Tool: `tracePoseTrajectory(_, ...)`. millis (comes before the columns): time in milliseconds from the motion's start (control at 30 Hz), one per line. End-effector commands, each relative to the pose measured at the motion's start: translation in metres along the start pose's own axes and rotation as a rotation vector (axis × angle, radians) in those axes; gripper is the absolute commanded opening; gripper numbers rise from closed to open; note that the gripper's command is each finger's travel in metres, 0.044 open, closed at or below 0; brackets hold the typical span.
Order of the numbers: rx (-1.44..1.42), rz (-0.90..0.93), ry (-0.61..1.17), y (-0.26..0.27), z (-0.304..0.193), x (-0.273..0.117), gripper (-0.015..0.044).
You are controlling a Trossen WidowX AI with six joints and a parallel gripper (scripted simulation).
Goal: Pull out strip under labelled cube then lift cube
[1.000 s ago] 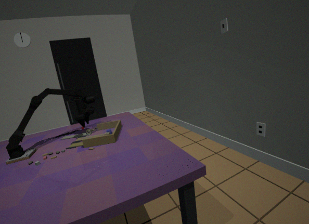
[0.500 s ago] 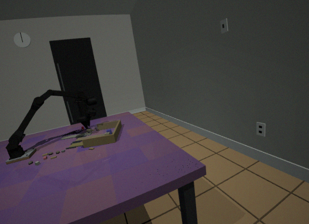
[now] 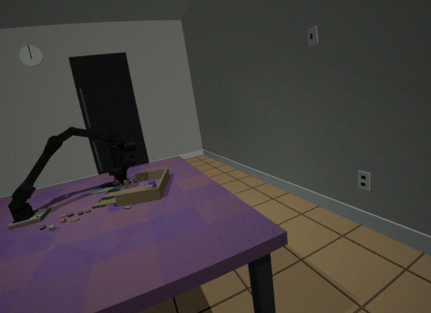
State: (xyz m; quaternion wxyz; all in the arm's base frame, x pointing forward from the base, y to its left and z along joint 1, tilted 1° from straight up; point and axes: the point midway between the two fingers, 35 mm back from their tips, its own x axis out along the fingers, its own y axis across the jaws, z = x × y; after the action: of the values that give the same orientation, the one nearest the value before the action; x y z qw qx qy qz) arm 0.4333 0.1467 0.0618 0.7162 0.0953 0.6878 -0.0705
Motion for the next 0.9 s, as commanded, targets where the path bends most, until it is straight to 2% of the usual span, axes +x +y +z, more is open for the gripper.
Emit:
tracePoseTrajectory(0,-0.006,0.000,0.008,0.0000,-0.0014,0.0104,0.0250)
tracePoseTrajectory(367,-0.006,0.000,0.008,-0.0002,-0.0018,0.0177,0.0250)
tracePoseTrajectory(500,0.000,-0.002,0.004,-0.0006,-0.0010,0.0150,0.0145)
tracePoseTrajectory(767,0.000,-0.002,0.004,-0.0006,-0.0010,0.0150,0.0092)
tracePoseTrajectory(867,0.000,-0.002,0.004,-0.0009,-0.0015,0.0145,0.0013)
